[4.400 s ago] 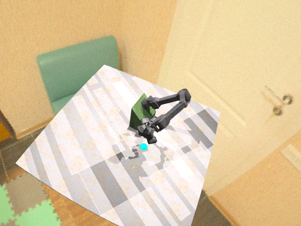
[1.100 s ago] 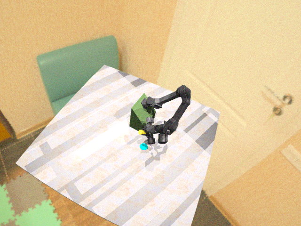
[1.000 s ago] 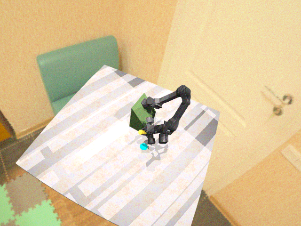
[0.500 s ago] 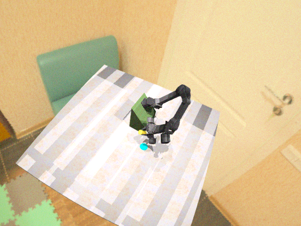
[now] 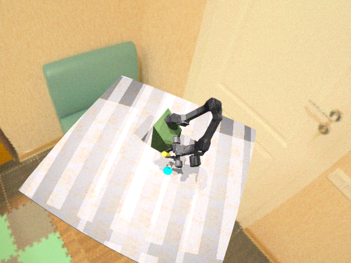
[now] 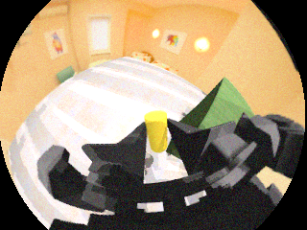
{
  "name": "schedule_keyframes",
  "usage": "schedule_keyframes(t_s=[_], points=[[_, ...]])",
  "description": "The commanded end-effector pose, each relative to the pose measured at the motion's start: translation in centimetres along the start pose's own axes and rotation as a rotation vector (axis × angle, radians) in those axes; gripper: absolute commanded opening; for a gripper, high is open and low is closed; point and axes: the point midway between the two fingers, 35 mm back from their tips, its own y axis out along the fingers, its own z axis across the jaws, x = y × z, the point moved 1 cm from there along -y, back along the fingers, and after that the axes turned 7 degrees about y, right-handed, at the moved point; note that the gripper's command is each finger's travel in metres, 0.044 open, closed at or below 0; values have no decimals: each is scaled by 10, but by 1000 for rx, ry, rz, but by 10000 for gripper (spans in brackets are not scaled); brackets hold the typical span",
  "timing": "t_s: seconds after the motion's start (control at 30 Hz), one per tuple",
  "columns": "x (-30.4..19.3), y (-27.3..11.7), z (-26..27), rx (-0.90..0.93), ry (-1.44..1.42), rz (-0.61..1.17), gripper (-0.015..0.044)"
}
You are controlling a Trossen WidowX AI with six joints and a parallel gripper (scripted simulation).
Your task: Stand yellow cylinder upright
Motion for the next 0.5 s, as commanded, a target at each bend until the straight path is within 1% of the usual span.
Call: schedule_keyframes(t_s=[0.0,0.47], points=[[1,-1,0,16,14,-24,105],[1,-7,3,73,44,-105,105]])
